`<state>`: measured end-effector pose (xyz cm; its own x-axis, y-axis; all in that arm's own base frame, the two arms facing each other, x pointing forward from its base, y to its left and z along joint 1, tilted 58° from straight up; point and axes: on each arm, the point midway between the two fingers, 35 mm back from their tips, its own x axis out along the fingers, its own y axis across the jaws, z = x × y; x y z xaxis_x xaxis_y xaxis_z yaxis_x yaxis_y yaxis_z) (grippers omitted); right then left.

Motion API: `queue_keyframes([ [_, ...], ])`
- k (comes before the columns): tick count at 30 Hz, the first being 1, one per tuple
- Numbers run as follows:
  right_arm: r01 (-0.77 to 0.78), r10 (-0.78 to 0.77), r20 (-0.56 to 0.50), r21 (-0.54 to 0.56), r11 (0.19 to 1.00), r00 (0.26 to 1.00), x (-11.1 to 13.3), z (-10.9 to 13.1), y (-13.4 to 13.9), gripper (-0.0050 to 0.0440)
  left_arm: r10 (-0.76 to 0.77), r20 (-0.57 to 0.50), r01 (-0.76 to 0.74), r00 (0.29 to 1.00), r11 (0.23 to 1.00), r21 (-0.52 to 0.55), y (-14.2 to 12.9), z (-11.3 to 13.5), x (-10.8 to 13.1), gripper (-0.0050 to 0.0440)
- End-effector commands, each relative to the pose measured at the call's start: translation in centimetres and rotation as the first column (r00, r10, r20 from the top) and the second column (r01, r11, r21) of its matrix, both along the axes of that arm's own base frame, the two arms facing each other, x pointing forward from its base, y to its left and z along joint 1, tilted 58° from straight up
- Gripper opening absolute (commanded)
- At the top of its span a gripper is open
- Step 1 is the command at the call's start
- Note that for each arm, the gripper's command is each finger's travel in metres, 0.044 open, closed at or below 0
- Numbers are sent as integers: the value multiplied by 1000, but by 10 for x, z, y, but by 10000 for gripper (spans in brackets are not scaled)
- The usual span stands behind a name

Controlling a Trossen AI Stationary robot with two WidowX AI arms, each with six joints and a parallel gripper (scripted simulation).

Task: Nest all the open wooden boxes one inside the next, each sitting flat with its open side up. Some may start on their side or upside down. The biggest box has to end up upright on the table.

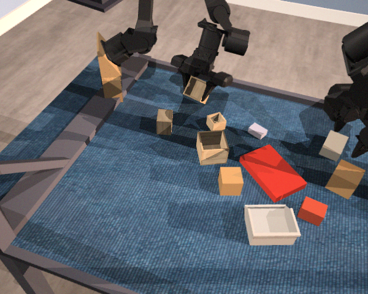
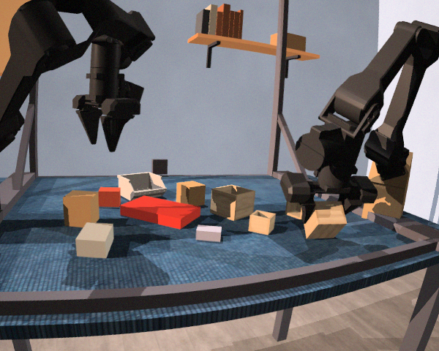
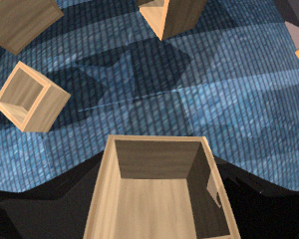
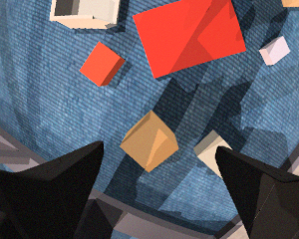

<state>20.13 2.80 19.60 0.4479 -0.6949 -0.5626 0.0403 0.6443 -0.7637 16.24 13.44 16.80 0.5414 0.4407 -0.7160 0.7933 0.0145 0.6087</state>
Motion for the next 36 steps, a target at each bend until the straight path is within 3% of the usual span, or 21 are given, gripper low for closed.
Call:
queue_keyframes([
  [1,-1,1,2,0,1000,1000,1,2,0,400,-61,3,61,998,997,-55,2,6,-1,-50],
  [19,-1,1,2,0,1000,1000,1,2,0,400,-241,39,242,970,926,-290,16,15,-9,-50],
  [26,-1,1,2,0,1000,1000,1,2,0,400,-275,56,278,960,900,-336,19,16,-10,-50],
  [36,-1,1,2,0,1000,1000,1,2,0,400,-367,101,371,925,808,-458,29,19,-13,-50],
])
